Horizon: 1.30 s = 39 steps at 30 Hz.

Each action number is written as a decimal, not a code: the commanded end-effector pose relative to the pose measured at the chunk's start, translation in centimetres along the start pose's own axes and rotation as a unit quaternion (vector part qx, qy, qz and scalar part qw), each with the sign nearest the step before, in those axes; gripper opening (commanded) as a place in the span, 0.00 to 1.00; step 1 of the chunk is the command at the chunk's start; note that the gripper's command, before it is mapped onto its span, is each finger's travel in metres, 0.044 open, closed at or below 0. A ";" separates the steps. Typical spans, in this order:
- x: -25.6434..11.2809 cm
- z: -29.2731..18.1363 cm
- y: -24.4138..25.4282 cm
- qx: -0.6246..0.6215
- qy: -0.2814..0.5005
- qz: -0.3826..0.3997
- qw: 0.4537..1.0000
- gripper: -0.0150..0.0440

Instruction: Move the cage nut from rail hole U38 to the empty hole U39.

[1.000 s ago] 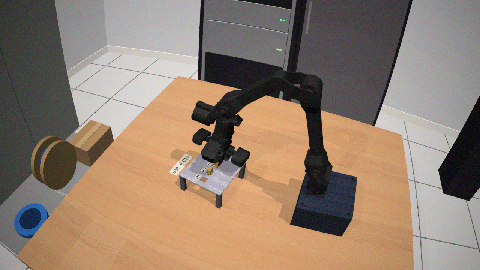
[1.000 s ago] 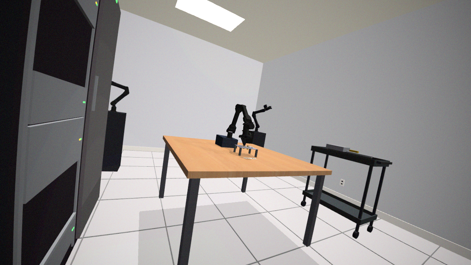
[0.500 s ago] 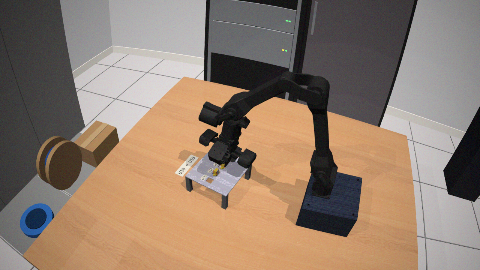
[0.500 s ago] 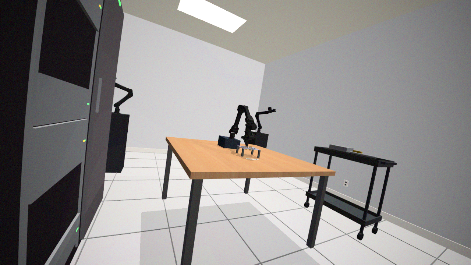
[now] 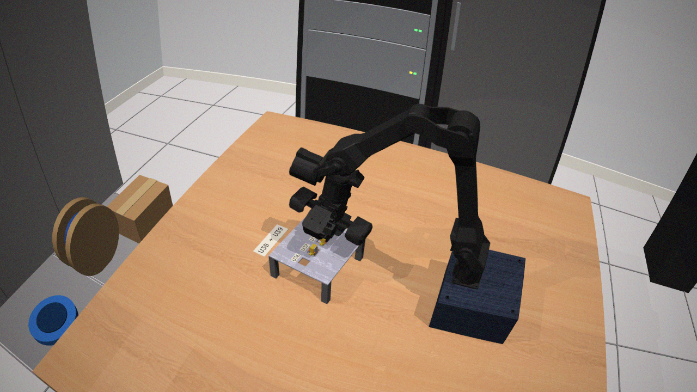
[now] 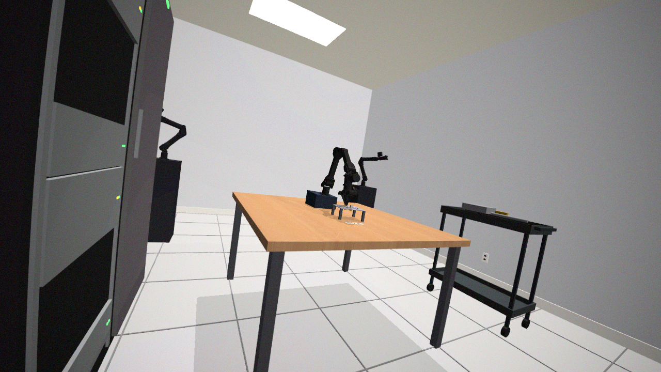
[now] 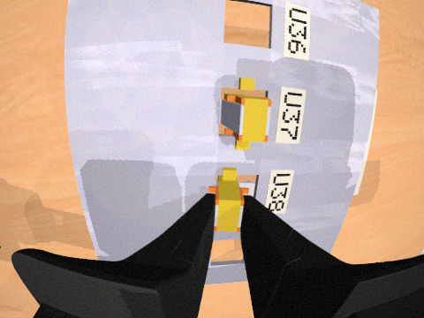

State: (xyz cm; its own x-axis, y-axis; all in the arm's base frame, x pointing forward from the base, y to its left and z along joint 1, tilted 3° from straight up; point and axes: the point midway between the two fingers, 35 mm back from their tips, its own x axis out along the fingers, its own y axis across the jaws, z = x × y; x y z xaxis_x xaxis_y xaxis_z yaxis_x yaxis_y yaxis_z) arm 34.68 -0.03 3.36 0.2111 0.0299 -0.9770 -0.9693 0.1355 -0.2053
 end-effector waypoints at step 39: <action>-0.2 0.0 0.2 0.002 0.002 -0.028 1.000 0.31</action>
State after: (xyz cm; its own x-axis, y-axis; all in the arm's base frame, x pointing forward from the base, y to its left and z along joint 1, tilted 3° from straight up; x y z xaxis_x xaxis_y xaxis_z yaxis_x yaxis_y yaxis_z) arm 34.49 -0.01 3.32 0.2549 0.0233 -0.9667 -0.9587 0.1365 -0.2495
